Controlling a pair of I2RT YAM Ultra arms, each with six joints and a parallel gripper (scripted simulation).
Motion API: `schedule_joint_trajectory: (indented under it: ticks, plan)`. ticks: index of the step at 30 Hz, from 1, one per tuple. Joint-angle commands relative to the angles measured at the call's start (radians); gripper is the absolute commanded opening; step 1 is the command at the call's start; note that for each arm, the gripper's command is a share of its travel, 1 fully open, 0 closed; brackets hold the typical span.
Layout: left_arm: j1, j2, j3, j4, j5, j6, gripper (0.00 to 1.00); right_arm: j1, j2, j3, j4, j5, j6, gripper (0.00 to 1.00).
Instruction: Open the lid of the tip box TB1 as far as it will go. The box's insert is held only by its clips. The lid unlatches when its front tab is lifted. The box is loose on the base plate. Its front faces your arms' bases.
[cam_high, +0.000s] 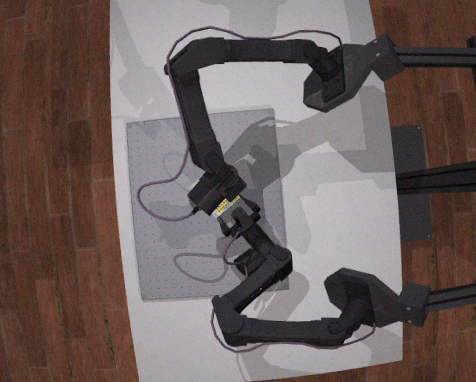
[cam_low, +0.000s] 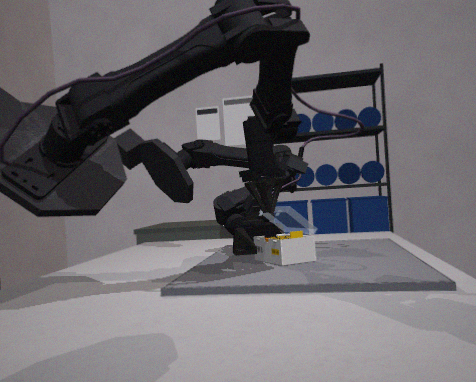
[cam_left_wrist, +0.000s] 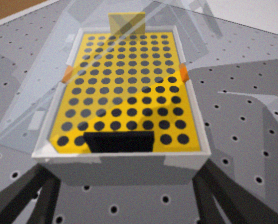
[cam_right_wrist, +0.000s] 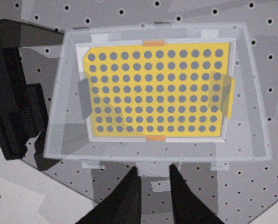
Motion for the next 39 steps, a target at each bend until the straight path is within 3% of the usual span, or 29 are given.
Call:
schedule_joint_trajectory:
  ticks: [1,10,12,14,17,39]
  plan:
    - [-0.007,-0.008,-0.002,0.017,-0.012,-0.01,0.83,0.039,0.057,0.067,-0.274,-0.058,0.093,0.12]
    - [-0.007,-0.008,-0.002,0.017,-0.012,-0.01,0.83,0.041,0.15,0.356,-0.528,-0.086,0.224,0.12]
    - [-0.007,-0.008,-0.002,0.017,-0.012,-0.01,0.83,0.041,0.15,0.356,-0.528,-0.086,0.224,0.12]
    - [-0.007,-0.007,-0.002,0.018,-0.012,-0.01,0.83,0.041,0.178,0.477,-0.59,-0.095,0.257,0.12]
    - [-0.007,-0.007,-0.002,0.018,-0.012,-0.01,0.83,0.04,0.204,0.554,-0.641,-0.098,0.282,0.12]
    - [-0.007,-0.007,-0.002,0.018,-0.012,-0.01,0.83,0.047,0.196,0.565,-0.629,-0.076,0.302,0.12]
